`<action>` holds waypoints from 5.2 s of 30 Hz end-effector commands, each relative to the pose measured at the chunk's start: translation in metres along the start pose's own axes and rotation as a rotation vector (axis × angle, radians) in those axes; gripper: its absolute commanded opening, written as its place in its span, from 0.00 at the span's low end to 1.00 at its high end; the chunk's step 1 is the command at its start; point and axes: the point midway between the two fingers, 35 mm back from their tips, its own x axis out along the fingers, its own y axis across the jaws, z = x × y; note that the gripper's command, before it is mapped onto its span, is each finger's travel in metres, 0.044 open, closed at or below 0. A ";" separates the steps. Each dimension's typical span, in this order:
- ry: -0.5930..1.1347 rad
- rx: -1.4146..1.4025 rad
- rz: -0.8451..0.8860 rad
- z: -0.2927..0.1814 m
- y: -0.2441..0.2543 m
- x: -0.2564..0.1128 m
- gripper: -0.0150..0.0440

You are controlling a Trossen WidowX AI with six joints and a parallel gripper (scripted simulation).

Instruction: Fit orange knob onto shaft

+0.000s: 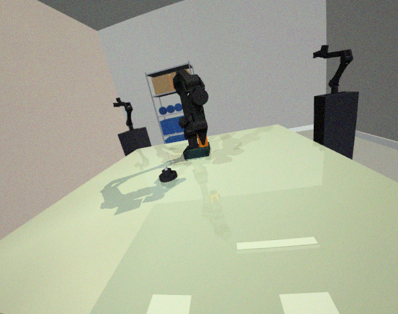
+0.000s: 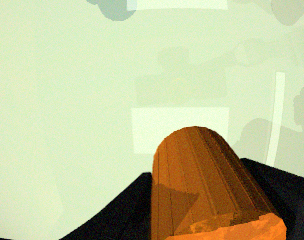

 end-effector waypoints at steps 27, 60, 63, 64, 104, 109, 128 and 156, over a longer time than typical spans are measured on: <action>-0.002 0.002 -0.063 -0.001 0.005 0.119 0.34; 0.003 0.000 -0.062 0.000 0.010 0.039 1.00; 0.003 0.000 -0.062 -0.001 0.010 0.039 1.00; 0.003 0.000 -0.062 -0.001 0.010 0.040 1.00; 0.003 0.000 -0.063 -0.001 0.007 0.108 1.00; 0.003 0.000 -0.063 -0.001 0.006 0.116 1.00; 0.003 0.000 -0.063 -0.001 0.005 0.121 0.54; 0.004 -0.006 -0.058 -0.003 0.019 0.049 0.25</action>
